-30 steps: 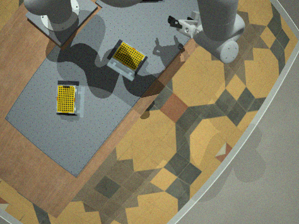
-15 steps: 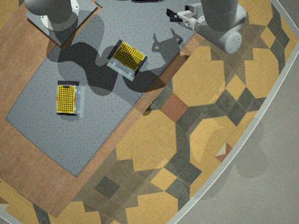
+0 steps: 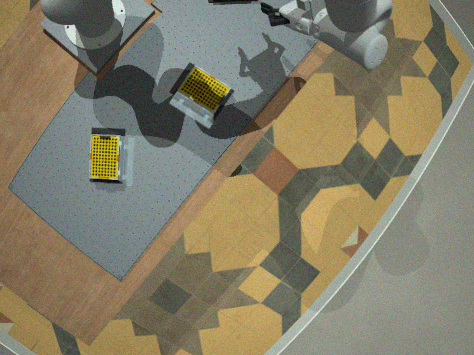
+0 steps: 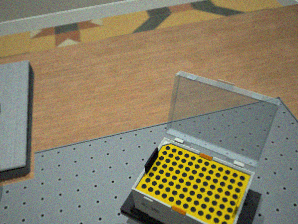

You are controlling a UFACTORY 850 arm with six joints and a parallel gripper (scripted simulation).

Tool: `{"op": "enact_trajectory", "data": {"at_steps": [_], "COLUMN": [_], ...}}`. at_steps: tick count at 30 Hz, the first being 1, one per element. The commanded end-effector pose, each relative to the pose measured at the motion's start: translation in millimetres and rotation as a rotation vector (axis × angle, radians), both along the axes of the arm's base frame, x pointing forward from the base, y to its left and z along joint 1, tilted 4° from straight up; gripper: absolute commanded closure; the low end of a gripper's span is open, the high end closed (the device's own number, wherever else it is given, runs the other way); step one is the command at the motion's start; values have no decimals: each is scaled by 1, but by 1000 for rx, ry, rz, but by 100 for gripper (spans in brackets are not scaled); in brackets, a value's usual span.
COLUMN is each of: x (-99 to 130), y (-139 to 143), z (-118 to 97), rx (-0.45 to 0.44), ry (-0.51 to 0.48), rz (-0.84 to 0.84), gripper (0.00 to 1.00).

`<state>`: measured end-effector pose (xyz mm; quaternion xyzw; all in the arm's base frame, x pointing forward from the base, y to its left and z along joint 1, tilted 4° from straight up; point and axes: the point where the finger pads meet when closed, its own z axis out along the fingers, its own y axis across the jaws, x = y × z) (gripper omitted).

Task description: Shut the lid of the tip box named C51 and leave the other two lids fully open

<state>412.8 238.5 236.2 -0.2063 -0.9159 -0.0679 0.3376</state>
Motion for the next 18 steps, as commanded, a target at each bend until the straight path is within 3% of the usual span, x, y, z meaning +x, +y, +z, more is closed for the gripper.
{"op": "enact_trajectory", "data": {"at_steps": [1,12,18], "x": [-18,-17,-16], "y": [11,11,12], "z": [13,8,-22], "rx": [66,66,66], "ry": [12,12,12], "rz": [122,122,122], "gripper": [0,0,0]}}
